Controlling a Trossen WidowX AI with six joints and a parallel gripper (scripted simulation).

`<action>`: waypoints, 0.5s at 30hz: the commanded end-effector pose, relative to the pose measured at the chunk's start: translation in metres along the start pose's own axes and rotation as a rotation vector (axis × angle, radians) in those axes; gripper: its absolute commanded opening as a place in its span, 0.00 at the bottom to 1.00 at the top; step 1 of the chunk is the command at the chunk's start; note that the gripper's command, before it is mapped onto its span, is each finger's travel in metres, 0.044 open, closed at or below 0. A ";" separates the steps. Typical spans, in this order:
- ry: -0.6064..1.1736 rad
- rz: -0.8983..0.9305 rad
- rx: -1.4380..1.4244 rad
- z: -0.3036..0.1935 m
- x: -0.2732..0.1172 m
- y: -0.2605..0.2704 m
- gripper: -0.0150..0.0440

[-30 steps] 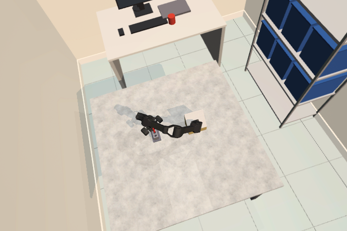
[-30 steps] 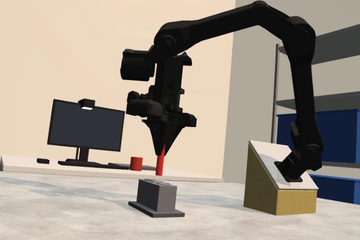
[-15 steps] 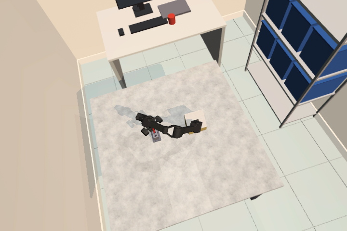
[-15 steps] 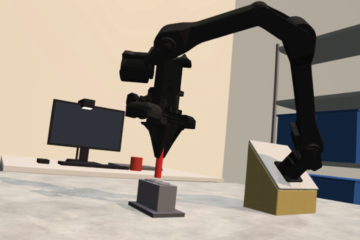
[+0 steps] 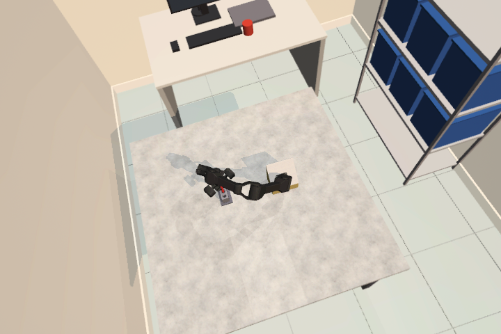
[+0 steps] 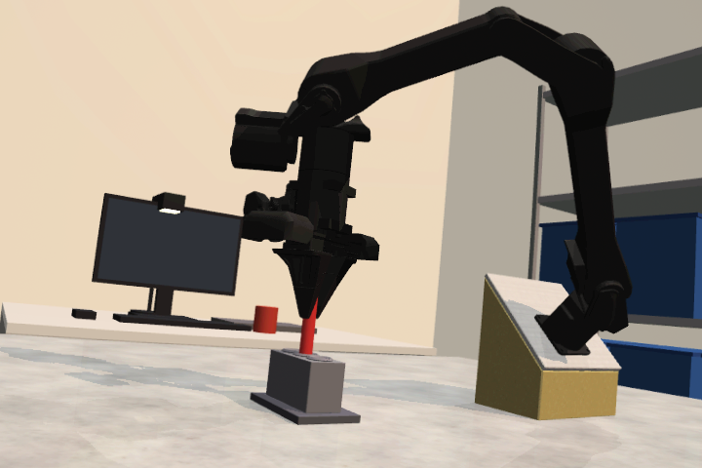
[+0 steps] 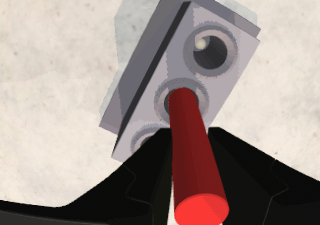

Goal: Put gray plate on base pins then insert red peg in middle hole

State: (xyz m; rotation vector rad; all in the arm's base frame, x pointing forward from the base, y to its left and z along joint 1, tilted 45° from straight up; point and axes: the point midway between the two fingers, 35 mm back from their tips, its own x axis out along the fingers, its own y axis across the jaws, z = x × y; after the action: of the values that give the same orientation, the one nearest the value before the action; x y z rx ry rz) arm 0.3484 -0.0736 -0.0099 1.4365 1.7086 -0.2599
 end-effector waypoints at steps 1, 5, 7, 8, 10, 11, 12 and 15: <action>-0.001 0.000 -0.002 0.000 -0.001 0.000 0.25; -0.001 0.000 -0.002 0.000 0.000 0.001 0.25; -0.001 0.000 -0.002 0.000 0.001 0.001 0.25; -0.001 0.000 -0.002 0.000 0.001 0.001 0.25; -0.001 0.000 -0.002 0.000 0.002 0.001 0.25; -0.001 0.000 -0.002 -0.001 0.002 0.001 0.25; -0.001 -0.001 -0.005 0.000 0.001 0.000 0.25; -0.001 -0.001 -0.005 0.000 0.001 0.000 0.25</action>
State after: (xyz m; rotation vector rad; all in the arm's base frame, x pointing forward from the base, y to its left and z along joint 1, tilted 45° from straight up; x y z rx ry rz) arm 0.3486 -0.0723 -0.0105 1.4318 1.7085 -0.2569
